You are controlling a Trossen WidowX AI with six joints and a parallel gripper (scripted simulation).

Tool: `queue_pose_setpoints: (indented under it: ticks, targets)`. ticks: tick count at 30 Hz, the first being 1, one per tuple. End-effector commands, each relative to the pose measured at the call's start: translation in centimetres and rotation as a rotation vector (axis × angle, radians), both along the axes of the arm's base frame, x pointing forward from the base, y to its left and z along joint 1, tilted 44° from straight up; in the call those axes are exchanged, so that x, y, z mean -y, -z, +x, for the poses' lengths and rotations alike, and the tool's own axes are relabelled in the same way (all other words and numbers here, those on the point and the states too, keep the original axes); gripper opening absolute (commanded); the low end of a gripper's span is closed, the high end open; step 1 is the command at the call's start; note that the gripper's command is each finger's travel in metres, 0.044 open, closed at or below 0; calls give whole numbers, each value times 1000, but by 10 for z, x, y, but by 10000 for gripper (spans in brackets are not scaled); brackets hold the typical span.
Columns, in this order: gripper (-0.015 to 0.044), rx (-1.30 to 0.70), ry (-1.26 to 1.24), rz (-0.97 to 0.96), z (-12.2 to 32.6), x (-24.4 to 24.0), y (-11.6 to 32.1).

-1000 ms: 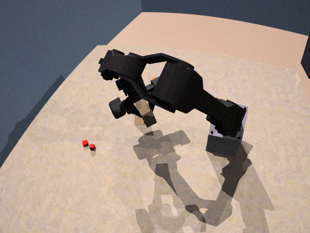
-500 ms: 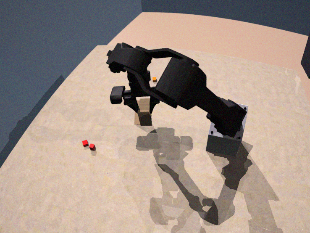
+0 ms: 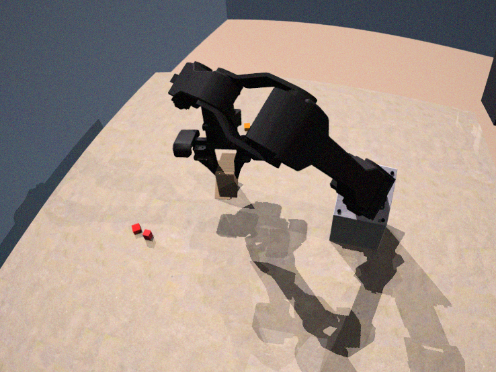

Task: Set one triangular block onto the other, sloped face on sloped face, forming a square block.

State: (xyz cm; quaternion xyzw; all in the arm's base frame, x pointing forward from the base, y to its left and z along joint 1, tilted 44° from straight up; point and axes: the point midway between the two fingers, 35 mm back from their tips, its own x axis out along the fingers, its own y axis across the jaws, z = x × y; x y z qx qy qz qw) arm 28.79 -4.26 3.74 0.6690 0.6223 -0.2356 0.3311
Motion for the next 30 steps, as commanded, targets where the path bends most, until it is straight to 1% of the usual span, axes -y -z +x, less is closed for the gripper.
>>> queue_pose_setpoints:
  ticks: [1, 14, 18, 30]
  targets:
    - [0, 7, 5, 1, 9, 11, -8]
    - [0, 8, 5, 0, 31, 41, -31]
    - [0, 8, 5, 0, 32, 42, -31]
    - [0, 9, 6, -1, 40, 23, 17]
